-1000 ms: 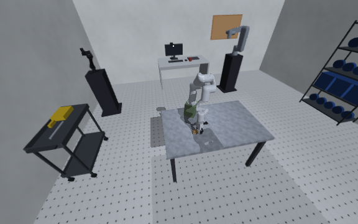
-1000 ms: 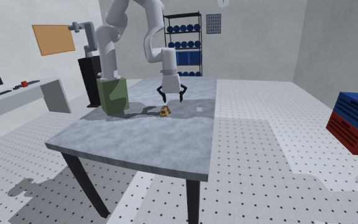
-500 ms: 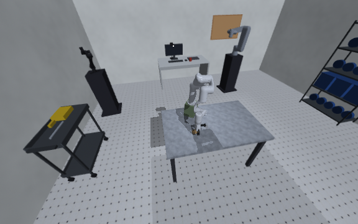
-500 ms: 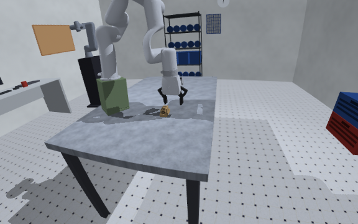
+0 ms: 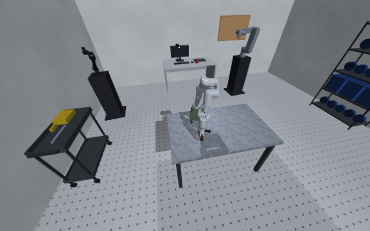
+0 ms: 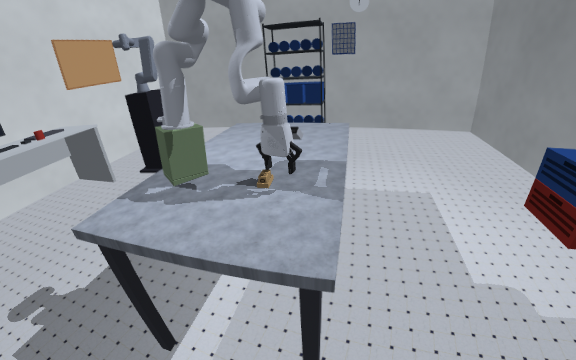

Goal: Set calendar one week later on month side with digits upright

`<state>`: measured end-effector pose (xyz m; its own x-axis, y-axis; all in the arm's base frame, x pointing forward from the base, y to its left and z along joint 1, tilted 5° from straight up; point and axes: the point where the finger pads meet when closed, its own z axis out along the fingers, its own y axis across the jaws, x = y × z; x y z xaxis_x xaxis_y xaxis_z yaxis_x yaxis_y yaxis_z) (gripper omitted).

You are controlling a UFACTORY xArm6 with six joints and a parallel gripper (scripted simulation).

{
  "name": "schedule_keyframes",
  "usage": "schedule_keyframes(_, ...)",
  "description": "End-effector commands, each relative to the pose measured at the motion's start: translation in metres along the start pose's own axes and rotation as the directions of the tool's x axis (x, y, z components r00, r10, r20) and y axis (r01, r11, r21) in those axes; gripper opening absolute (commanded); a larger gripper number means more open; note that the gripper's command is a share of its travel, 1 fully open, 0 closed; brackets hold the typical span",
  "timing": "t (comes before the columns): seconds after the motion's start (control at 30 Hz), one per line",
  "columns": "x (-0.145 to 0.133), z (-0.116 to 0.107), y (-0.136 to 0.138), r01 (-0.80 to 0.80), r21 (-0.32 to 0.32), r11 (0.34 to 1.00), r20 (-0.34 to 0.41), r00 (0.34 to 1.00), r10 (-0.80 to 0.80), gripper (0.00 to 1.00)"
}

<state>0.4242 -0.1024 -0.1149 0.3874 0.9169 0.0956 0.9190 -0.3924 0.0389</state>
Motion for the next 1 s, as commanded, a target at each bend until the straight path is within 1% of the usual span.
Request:
schedule_keyframes(0.0,-0.004,-0.001,0.006,-0.028,0.012,1.0,0.016,0.999,0.028,1.0)
schedule_keyframes(0.07,-0.005,-0.001,0.006,-0.072,0.011,0.997,0.017,0.997,0.072,1.0)
schedule_keyframes(0.2,-0.008,-0.001,0.009,-0.219,0.008,0.976,0.018,0.976,0.219,1.0)
schedule_keyframes(0.23,-0.014,-0.001,0.014,-0.226,0.008,0.974,0.018,0.974,0.226,1.0)
schedule_keyframes(0.27,-0.02,-0.001,0.019,-0.226,0.008,0.974,0.018,0.974,0.226,1.0)
schedule_keyframes(0.33,-0.023,-0.001,0.021,-0.226,0.008,0.974,0.018,0.974,0.226,1.0)
schedule_keyframes(0.97,-0.023,-0.001,0.021,-0.226,0.008,0.974,0.018,0.974,0.226,1.0)
